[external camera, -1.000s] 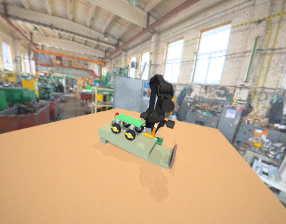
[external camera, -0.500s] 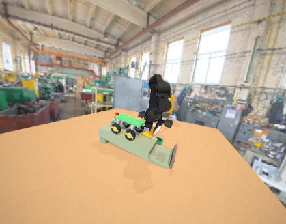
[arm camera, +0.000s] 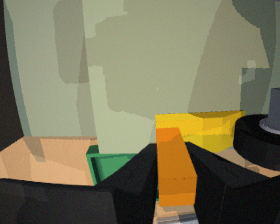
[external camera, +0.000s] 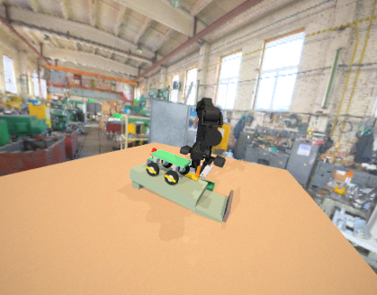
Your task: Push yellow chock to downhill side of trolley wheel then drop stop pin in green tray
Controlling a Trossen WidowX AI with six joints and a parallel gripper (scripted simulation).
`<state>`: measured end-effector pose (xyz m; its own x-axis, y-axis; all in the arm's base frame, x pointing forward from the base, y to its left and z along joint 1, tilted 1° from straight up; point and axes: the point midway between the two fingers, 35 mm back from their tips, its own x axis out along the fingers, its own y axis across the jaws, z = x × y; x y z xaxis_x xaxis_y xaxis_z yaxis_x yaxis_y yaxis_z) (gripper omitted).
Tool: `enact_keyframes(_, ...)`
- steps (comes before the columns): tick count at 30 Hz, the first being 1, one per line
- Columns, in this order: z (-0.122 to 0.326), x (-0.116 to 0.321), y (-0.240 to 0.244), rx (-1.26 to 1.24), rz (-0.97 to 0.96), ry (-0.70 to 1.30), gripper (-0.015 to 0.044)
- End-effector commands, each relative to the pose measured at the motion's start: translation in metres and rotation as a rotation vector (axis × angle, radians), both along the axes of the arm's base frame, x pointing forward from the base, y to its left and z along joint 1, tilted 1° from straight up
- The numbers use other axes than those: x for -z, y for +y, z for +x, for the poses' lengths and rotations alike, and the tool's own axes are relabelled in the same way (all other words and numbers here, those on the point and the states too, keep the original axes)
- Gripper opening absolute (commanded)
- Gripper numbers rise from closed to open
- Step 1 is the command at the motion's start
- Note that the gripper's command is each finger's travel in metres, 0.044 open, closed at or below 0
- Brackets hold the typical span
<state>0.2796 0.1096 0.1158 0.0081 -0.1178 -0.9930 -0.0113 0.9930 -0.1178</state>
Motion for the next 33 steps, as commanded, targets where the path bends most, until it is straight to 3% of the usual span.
enact_keyframes(1, 0.000, 0.000, 0.000, 0.000, 0.000, 0.000, 0.0000)
enact_keyframes(9, 0.000, 0.000, 0.000, 0.000, 0.000, 0.000, 0.0000)
enact_keyframes(17, 0.000, 0.000, 0.000, 0.000, 0.000, 0.000, 0.0190)
enact_keyframes(33, -0.002, -0.040, 0.005, 0.002, -0.006, -0.004, 0.0190)
